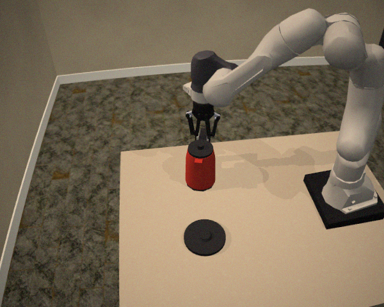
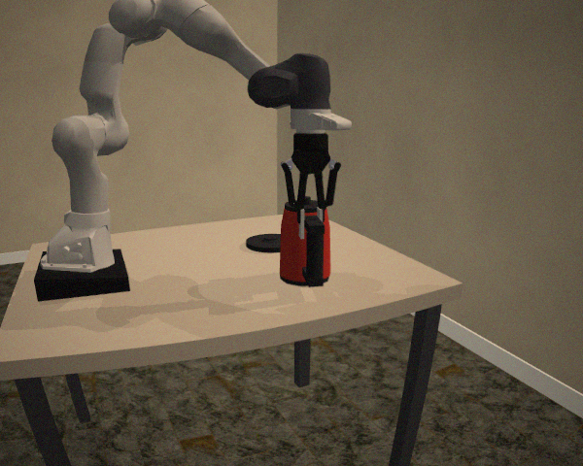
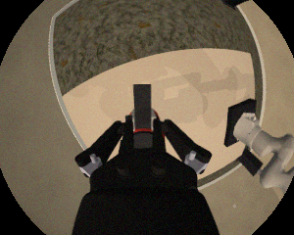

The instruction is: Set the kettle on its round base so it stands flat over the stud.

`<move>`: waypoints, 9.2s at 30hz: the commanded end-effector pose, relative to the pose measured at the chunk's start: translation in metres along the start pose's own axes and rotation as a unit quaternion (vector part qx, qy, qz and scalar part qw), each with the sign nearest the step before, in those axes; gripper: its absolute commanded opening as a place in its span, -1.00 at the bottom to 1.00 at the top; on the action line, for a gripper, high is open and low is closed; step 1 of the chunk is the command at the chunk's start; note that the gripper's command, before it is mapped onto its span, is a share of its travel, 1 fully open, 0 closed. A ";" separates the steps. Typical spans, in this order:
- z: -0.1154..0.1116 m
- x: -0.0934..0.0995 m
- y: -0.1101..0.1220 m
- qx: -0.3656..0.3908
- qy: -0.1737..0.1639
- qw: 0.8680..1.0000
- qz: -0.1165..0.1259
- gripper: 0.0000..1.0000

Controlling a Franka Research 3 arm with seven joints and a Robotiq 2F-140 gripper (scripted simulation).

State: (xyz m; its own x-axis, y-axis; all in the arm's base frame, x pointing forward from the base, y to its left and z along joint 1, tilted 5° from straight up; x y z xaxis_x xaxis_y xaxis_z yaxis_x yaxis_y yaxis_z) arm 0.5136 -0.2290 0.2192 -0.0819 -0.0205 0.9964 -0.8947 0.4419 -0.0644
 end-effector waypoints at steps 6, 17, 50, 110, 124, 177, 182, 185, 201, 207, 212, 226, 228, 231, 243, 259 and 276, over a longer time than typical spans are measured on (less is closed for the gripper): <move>-0.001 -0.001 0.000 -0.001 0.001 1.000 0.000 -1.00; -0.001 0.004 0.000 -0.001 0.001 1.000 0.000 -1.00; -0.001 0.045 0.000 -0.001 0.001 1.000 0.000 -1.00; 0.000 0.053 -0.004 -0.001 0.001 1.000 0.000 -1.00; 0.000 0.053 -0.004 -0.001 0.001 1.000 0.000 -1.00; -0.021 0.053 0.006 -0.001 0.001 1.000 0.000 -1.00; -0.030 0.053 0.010 -0.001 0.001 1.000 0.000 -1.00; -0.034 0.053 0.012 -0.001 0.001 1.000 0.000 -1.00; -0.076 0.053 0.033 -0.001 0.001 1.000 0.000 -1.00; -0.091 0.053 0.040 -0.001 0.001 1.000 0.000 -1.00; -0.111 0.053 0.049 -0.001 0.001 1.000 0.000 -1.00; -0.155 0.053 0.071 -0.001 0.001 1.000 0.000 -1.00; -0.162 0.053 0.074 -0.001 0.001 1.000 0.000 -1.00; -0.172 0.053 0.079 -0.001 0.001 1.000 0.000 -1.00; -0.202 0.052 0.093 -0.001 0.001 1.000 0.000 -1.00; -0.233 0.052 0.108 -0.001 0.001 1.000 0.000 -1.00; -0.252 0.052 0.117 -0.001 0.001 1.000 0.000 -1.00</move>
State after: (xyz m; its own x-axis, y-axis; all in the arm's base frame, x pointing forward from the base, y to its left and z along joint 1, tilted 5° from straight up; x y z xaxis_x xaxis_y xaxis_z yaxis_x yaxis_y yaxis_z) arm 0.5113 0.0426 0.2726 -0.0668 -0.0183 0.9976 -0.9041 0.4240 -0.0528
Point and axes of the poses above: the point where the finger pads meet when closed, its own x axis back along the fingers, its own y axis across the jaws, z = x × y, the point moved 7 cm from there along x, back along the fingers, and after that the axes turned 15 degrees about -x, right-handed, at the moved point
